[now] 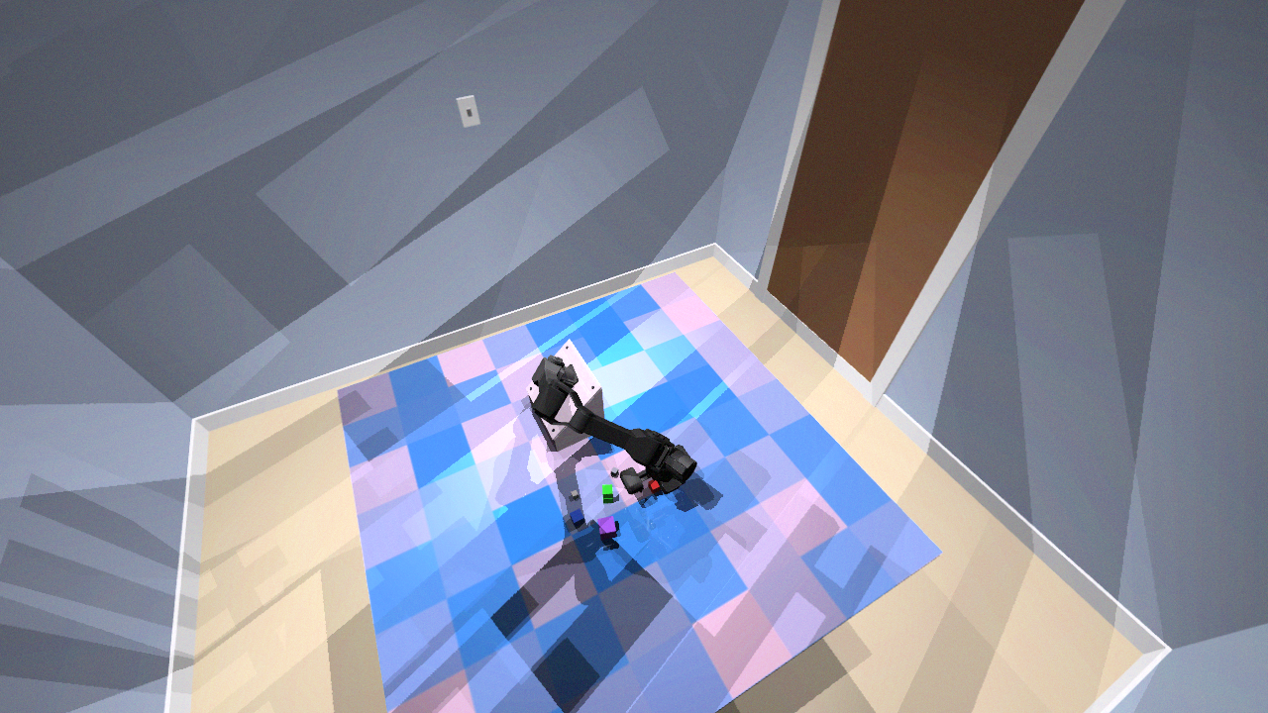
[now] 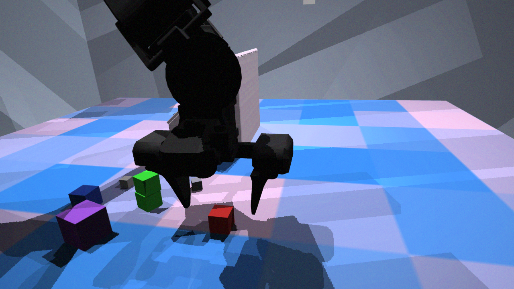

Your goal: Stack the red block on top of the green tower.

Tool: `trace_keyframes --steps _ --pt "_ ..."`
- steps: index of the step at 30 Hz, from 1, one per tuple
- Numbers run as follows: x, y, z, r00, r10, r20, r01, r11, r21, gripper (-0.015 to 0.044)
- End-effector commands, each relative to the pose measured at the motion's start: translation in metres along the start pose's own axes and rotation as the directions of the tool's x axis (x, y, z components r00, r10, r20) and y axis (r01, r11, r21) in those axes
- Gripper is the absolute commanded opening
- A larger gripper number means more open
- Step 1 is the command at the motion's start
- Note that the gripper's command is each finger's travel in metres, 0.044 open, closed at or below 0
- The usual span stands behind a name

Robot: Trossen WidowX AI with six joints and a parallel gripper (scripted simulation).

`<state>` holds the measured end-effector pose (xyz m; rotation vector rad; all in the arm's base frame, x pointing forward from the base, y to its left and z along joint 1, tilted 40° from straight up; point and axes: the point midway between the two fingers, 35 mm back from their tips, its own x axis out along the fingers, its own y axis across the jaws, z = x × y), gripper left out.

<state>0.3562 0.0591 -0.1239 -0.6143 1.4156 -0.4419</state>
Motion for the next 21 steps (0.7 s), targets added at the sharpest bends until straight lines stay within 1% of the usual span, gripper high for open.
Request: trace_keyframes --steps 1,11,21 --pt "0.008 0.000 -0.002 1.000 -0.005 -0.002 0.005 1.000 -0.008 0.0440" --pt "0.023 0.000 -0.003 1.000 -0.006 -0.002 0.006 1.000 -0.008 0.0440" --pt "0.023 0.000 -0.003 1.000 -0.006 -0.002 0.006 1.000 -0.008 0.0440"
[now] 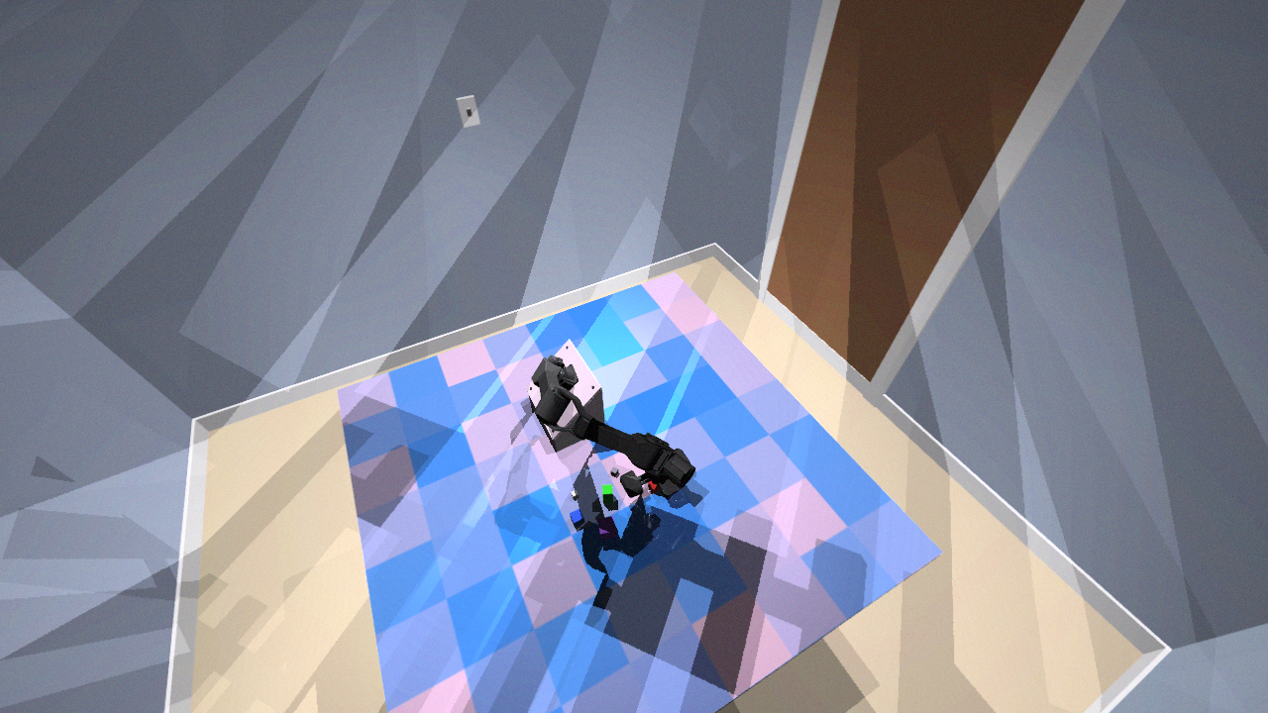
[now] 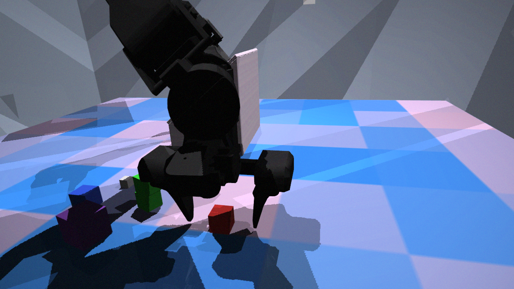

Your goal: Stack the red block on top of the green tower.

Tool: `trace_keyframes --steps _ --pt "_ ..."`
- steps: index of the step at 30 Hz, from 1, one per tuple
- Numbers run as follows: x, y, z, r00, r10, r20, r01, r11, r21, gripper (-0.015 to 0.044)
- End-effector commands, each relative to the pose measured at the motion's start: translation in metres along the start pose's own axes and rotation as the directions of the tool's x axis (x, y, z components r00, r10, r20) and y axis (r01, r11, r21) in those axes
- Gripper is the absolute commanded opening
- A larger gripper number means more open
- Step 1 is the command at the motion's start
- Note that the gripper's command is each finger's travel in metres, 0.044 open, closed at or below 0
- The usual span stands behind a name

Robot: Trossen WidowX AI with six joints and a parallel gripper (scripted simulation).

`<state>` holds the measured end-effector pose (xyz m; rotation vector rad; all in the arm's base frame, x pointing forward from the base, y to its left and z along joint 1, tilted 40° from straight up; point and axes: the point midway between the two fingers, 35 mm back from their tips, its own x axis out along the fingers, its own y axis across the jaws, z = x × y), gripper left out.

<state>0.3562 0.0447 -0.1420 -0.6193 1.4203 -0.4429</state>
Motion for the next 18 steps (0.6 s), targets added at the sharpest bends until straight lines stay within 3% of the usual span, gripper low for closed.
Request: trace_keyframes --steps 1,4,17,18 --pt "0.0005 -0.0002 0.0001 1.000 -0.003 0.002 0.003 1.000 -0.004 0.0440" --pt "0.0001 -0.0002 0.0001 1.000 -0.003 0.002 0.003 1.000 -0.004 0.0440" --pt "0.0001 -0.0002 0.0001 1.000 -0.003 0.002 0.003 1.000 -0.004 0.0099" --pt "0.0001 -0.0002 0.0001 1.000 -0.003 0.002 0.003 1.000 -0.004 0.0092"
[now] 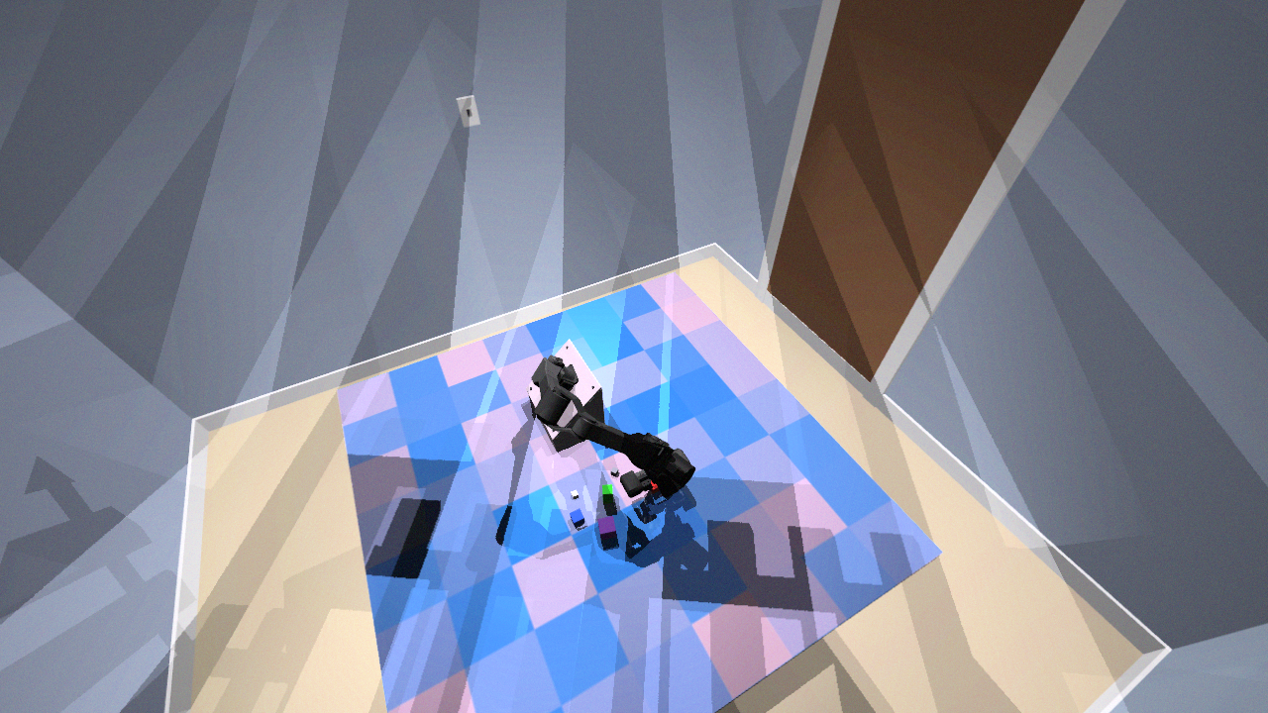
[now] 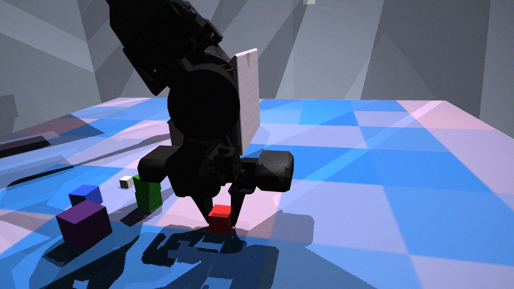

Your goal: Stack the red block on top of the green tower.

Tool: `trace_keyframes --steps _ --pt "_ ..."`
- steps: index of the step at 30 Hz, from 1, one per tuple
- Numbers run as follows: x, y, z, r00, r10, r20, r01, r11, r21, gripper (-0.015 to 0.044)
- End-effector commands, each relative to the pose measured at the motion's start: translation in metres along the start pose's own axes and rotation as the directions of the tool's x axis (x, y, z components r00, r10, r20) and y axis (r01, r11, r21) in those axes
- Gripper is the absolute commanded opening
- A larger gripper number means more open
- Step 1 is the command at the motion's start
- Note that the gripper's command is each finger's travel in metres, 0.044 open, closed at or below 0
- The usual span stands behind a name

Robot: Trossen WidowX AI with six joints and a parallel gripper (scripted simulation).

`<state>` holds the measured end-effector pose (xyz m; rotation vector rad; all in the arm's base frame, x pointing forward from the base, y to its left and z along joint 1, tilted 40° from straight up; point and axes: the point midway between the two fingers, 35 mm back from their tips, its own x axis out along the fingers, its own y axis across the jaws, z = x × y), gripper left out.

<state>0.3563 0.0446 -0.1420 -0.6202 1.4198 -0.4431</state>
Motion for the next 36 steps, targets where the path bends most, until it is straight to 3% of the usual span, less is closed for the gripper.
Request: trace_keyframes --steps 1,5,8,28,36 --pt "0.000 0.000 0.000 1.000 -0.003 0.002 0.003 1.000 -0.004 0.0085" --pt "0.000 0.000 0.000 1.000 -0.003 0.002 0.003 1.000 -0.004 0.0059" --pt "-0.007 0.000 0.000 1.000 -0.002 0.002 0.002 1.000 -0.004 0.0000" --pt "-0.115 0.001 0.000 1.000 0.002 0.001 -0.002 1.000 -0.004 0.0000" --pt "-0.119 0.002 -0.001 1.000 0.003 0.001 -0.003 1.000 -0.004 0.0000"
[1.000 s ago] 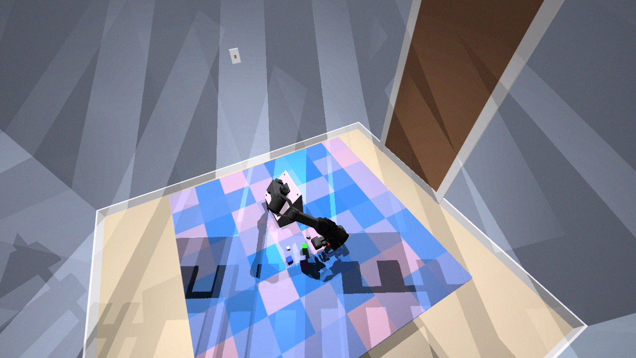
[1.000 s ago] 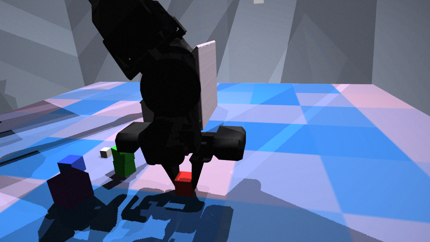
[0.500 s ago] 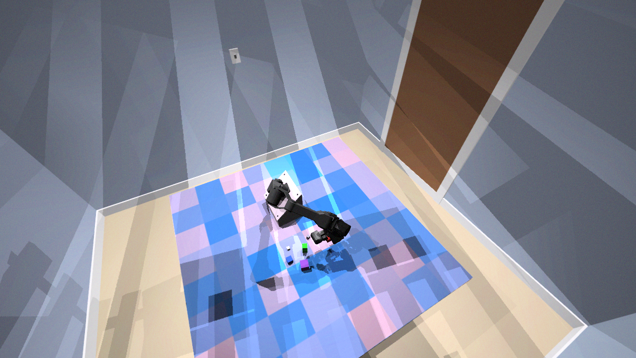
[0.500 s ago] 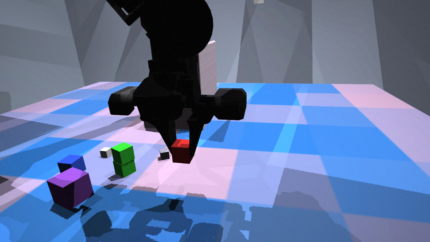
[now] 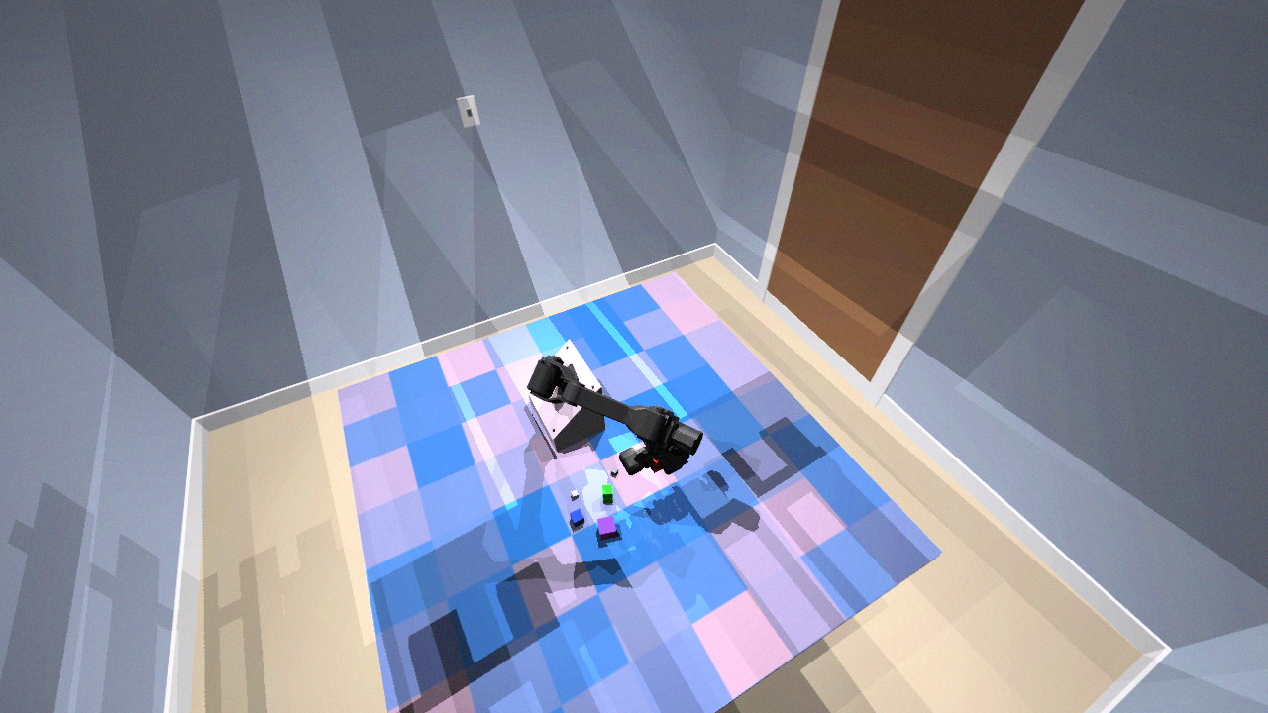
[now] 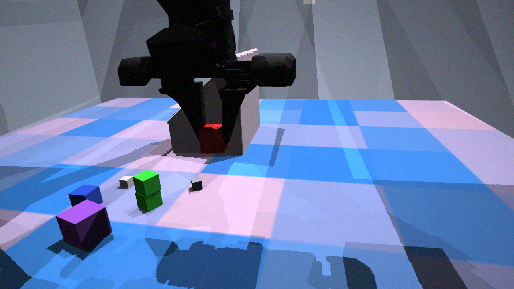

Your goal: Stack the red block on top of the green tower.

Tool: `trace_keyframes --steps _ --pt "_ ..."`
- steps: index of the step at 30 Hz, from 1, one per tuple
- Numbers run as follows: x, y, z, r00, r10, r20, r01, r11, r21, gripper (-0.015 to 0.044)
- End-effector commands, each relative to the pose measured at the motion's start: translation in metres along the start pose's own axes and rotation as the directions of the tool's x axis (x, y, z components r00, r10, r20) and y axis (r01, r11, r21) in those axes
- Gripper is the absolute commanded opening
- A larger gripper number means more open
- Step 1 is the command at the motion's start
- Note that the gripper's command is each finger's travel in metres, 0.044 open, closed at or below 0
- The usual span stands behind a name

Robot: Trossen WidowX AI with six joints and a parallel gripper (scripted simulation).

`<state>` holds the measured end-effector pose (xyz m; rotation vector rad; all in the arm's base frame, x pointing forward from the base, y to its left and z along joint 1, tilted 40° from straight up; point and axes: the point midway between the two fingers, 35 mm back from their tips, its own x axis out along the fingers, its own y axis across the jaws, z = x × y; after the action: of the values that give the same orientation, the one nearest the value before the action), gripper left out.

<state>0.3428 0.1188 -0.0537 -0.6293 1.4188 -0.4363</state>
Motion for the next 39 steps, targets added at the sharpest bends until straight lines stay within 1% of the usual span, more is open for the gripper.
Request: trace_keyframes --steps 1,11,25,30,32,37,39 --pt "-0.003 -0.001 0.000 1.000 0.004 -0.002 -0.004 1.000 0.006 0.0000" --pt "-0.005 -0.050 -0.006 1.000 0.010 -0.001 -0.010 1.000 0.009 0.0000" --pt "-0.003 -0.117 -0.032 1.000 0.000 -0.004 0.000 1.000 0.004 0.0000" --pt "-0.002 -0.128 -0.038 1.000 -0.003 -0.005 0.003 1.000 0.003 0.0000" --pt "0.002 -0.128 -0.038 1.000 -0.003 -0.005 0.003 1.000 0.003 0.0000" --pt "0.030 -0.128 -0.038 1.000 -0.004 -0.005 0.004 1.000 0.003 0.0000" --pt "0.034 -0.128 -0.038 1.000 -0.004 -0.005 0.004 1.000 0.003 0.0000"
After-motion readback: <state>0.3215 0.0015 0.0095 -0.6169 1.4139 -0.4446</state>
